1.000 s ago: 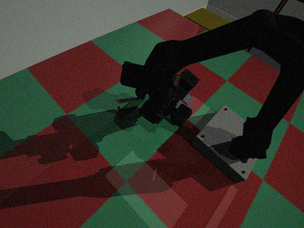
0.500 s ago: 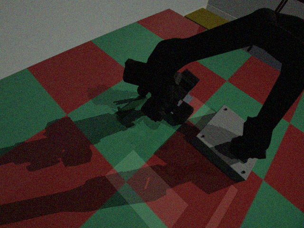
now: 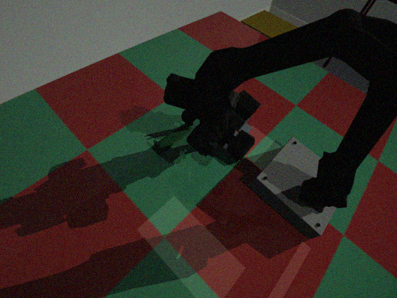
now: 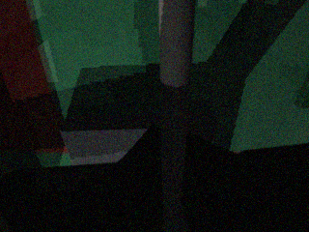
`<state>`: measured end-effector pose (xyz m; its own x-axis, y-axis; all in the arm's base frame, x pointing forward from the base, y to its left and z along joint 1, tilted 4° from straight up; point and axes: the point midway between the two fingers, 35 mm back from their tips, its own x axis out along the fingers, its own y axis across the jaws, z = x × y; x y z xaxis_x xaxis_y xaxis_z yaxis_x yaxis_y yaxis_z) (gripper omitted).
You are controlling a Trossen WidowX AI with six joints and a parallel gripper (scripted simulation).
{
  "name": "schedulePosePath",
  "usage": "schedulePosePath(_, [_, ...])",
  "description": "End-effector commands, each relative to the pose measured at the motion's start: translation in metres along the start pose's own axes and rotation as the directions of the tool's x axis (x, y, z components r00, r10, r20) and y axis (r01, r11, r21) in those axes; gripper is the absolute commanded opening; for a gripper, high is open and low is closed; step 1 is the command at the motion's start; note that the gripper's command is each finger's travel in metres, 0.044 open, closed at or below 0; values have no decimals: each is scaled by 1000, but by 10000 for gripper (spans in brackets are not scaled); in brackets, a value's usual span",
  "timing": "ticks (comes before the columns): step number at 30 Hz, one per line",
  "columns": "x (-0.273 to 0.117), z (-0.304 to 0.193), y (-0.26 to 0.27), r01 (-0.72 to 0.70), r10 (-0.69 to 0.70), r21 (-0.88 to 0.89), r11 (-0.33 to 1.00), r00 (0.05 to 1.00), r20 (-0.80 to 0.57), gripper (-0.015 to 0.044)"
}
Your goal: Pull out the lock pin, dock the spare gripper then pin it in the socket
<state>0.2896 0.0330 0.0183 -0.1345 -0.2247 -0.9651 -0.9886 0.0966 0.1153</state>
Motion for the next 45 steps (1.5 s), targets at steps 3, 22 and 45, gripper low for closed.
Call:
schedulePosePath(3, [-1, -5, 0, 1, -1, -3, 1000, 1000, -1, 0])
schedulePosePath(22, [2, -16, 0, -10, 10, -6, 1000, 1000, 0, 0])
schedulePosePath(45, [-5, -12, 1, -16, 16, -3, 1000, 1000, 3, 200])
